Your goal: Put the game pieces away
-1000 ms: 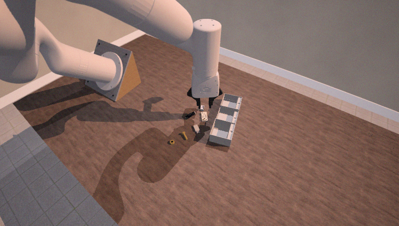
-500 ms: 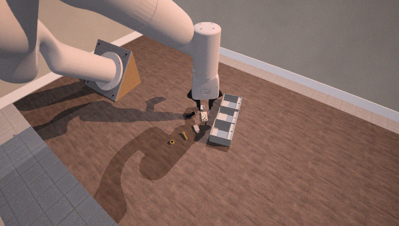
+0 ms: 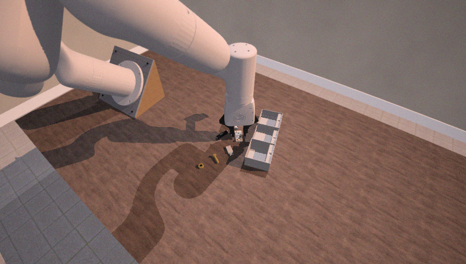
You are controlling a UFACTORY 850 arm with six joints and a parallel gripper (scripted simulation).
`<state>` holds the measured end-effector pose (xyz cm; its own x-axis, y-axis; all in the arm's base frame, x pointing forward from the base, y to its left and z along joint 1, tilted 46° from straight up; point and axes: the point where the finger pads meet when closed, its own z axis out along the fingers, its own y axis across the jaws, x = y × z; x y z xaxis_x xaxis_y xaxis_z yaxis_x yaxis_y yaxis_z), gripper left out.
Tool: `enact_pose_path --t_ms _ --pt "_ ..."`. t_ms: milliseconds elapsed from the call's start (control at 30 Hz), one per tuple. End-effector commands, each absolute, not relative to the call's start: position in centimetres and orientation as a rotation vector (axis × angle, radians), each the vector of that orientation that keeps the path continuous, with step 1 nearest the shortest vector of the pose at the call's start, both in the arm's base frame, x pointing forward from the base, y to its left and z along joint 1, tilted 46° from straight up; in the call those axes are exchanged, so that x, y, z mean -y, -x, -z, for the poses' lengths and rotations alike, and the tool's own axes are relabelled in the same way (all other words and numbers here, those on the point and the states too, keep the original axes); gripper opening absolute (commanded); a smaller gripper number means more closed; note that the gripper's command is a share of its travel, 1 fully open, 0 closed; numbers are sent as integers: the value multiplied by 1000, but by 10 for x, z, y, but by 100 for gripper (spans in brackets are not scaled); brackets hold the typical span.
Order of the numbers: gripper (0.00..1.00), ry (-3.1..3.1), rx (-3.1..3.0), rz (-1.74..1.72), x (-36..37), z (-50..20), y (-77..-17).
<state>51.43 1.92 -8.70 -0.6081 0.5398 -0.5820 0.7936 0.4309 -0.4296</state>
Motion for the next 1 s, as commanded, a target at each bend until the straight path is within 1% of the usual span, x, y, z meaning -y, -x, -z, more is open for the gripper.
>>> enact_pose_path --t_ms 0,600,633,967 --pt "41 -1139 -2331 982 -17 89 -516" --pt "41 -1139 -2331 982 -11 95 -515" --pt "0 -1139 -2331 982 -11 95 -515" --pt "0 -1139 -2331 982 -11 95 -516"
